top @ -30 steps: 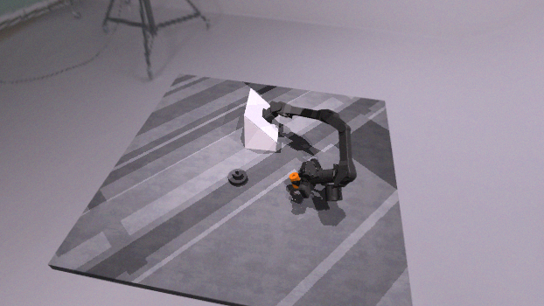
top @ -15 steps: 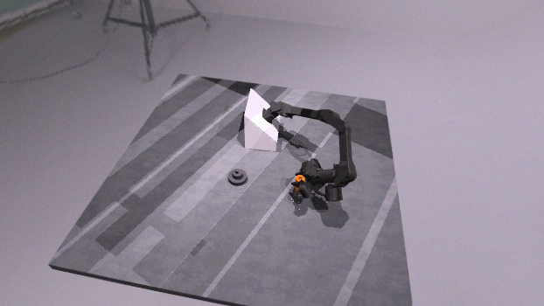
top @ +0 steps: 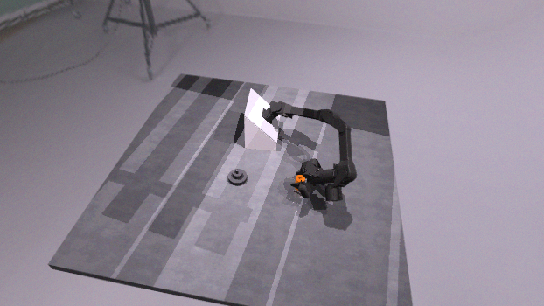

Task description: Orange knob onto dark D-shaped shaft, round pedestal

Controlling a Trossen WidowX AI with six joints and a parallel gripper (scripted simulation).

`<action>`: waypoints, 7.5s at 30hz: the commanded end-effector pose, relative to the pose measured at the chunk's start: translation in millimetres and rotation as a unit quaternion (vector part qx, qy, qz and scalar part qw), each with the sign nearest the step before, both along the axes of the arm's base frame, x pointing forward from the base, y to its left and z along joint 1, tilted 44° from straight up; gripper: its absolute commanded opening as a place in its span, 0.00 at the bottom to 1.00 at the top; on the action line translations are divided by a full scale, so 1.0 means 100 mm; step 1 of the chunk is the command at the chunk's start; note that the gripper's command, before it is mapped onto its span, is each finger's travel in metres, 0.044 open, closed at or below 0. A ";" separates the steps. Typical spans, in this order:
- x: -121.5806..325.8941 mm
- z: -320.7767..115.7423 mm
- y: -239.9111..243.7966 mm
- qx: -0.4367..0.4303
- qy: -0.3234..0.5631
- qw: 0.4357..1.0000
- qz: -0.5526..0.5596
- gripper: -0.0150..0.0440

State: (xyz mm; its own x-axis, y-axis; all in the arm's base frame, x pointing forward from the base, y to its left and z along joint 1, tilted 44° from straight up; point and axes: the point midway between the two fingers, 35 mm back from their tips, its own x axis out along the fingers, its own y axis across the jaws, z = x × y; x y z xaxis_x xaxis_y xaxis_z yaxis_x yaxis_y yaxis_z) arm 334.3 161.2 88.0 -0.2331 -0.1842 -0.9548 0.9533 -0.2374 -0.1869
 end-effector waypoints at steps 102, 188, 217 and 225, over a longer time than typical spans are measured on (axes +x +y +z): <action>-0.01 0.33 -0.33 0.366 -0.302 0.546 0.690 1.00; -0.07 0.78 -0.96 0.366 -0.300 0.547 0.690 0.25; 0.11 0.15 -1.45 0.359 -0.294 0.555 0.690 0.25; 0.13 -0.06 -1.61 0.358 -0.292 0.558 0.690 0.25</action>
